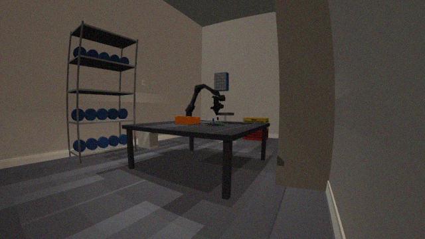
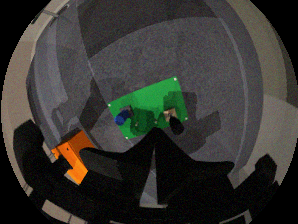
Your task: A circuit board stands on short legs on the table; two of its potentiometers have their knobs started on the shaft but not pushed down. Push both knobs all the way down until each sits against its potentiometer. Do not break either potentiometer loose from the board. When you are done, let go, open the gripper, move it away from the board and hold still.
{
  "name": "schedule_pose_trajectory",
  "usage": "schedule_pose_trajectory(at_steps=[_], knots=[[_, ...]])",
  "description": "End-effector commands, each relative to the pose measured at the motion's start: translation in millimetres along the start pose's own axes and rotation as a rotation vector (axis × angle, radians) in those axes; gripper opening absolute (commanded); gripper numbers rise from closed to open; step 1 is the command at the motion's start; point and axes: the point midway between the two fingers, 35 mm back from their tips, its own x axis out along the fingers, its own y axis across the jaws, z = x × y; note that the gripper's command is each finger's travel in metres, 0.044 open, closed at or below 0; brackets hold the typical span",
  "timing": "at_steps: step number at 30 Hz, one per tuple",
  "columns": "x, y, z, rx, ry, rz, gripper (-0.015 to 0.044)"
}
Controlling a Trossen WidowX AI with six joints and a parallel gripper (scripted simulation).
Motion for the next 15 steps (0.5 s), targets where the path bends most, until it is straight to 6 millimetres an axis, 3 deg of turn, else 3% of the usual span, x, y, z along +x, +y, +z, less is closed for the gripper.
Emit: schedule_pose_trajectory(at_steps=[1, 15], knots=[[-1.0, -3.7, -1.2, -0.134, 0.008, 0.004, 0.0000], [-9.2, -14.2, -0.8, -0.620, 0.015, 0.014, 0.0000]])
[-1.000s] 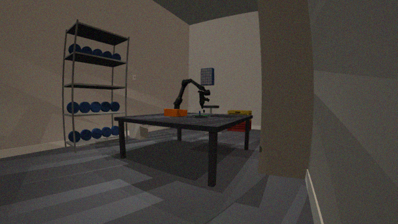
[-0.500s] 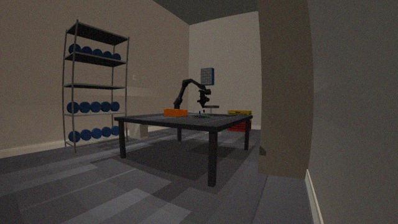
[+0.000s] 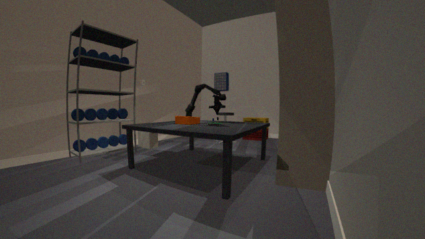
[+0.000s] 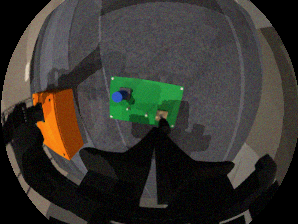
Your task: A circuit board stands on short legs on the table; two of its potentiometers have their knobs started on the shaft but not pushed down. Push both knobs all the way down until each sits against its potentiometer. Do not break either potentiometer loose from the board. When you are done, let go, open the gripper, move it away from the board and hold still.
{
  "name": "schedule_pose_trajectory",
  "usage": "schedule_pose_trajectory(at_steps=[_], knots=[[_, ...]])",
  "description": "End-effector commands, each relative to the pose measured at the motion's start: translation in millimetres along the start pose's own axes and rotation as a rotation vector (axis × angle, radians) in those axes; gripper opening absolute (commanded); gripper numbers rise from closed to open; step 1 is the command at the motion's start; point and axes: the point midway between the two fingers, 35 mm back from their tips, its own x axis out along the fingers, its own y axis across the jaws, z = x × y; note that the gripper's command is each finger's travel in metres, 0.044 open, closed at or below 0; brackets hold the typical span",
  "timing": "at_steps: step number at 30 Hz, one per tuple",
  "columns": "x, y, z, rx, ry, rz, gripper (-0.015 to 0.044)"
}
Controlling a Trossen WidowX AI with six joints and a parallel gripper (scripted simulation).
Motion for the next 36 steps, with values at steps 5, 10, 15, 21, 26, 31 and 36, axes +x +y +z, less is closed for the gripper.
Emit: schedule_pose_trajectory(at_steps=[5, 10, 15, 21, 26, 31, 36], knots=[[-3.3, -4.8, -4.5, -0.272, 0.006, 0.011, 0.0000], [-6.2, -7.9, -6.3, -0.446, 0.006, 0.015, 0.0000], [-9.1, -10.8, -8.2, -0.619, 0.005, 0.020, 0.0000], [-12.6, -14.1, -10.5, -0.828, 0.003, 0.026, 0.0000], [-15.5, -16.8, -12.4, -1.001, 0.000, 0.030, 0.0000], [-18.0, -19.1, -14.2, -1.151, -0.003, 0.034, 0.0000], [-18.1, -19.2, -14.2, -1.157, -0.003, 0.035, 0.0000]])
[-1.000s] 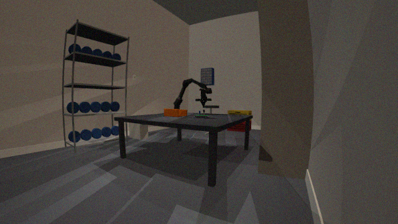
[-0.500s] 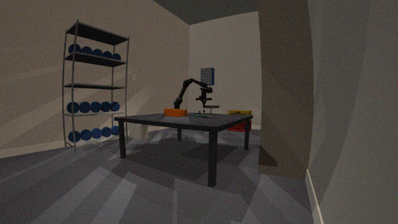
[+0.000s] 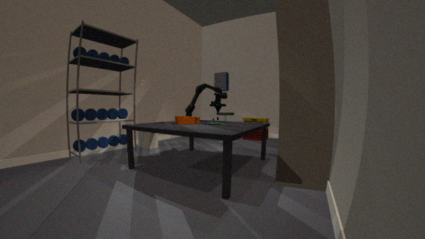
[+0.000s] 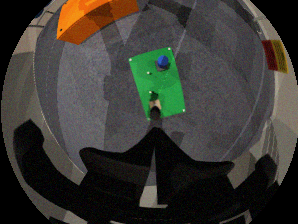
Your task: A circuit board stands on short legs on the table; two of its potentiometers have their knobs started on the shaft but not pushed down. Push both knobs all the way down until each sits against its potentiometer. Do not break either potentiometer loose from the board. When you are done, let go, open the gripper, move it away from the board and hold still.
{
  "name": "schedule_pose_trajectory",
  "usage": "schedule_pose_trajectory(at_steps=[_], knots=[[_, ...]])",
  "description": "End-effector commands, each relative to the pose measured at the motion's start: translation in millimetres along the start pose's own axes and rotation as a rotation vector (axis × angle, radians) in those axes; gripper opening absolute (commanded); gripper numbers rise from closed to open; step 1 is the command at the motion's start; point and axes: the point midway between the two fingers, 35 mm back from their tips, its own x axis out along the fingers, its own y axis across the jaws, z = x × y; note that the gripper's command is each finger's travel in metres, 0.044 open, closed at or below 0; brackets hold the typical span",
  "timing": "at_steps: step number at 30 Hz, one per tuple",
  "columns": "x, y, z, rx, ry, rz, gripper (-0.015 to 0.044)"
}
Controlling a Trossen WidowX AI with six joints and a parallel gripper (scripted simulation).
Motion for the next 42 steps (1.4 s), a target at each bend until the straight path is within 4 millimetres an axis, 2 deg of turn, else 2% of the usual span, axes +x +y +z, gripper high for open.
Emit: schedule_pose_trajectory(at_steps=[1, 4, 13, 24, 42], knots=[[3.2, 1.1, -0.5, -0.020, -0.002, 0.005, 0.0000], [20.8, 1.2, -0.4, -0.020, -0.003, 0.005, 0.0000], [23.2, 1.2, -0.4, -0.020, -0.003, 0.005, 0.0000], [40.7, 1.3, -0.3, -0.020, -0.003, 0.005, 0.0000], [42.8, 1.3, -0.3, -0.020, -0.003, 0.005, 0.0000]])
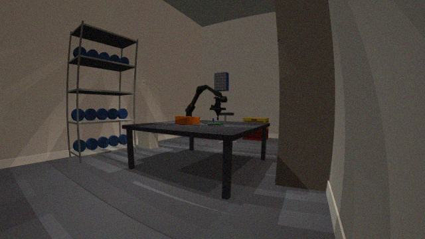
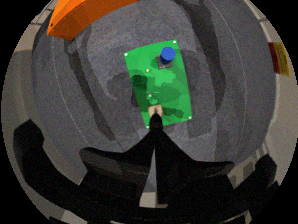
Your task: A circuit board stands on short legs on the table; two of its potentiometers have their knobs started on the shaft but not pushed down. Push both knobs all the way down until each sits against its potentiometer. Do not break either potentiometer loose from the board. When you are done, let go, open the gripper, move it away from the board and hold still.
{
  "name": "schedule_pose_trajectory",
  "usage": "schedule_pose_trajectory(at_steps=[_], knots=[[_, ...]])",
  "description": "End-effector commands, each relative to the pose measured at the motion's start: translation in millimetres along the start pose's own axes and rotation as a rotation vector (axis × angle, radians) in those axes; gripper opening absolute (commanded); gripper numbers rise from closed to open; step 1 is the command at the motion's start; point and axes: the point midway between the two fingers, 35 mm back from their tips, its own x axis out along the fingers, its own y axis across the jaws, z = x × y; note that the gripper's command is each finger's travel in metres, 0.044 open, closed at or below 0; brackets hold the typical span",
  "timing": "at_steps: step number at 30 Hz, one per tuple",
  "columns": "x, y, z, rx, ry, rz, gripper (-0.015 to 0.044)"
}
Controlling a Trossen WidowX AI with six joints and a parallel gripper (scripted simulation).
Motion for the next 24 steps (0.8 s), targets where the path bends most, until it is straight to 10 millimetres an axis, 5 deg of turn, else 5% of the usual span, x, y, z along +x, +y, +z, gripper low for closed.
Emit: schedule_pose_trajectory(at_steps=[1, 24], knots=[[1.7, 0.2, 0.0, -0.003, 0.001, 0.003, 0.0000], [4.5, 0.2, 0.0, -0.003, 0.001, 0.003, 0.0000]])
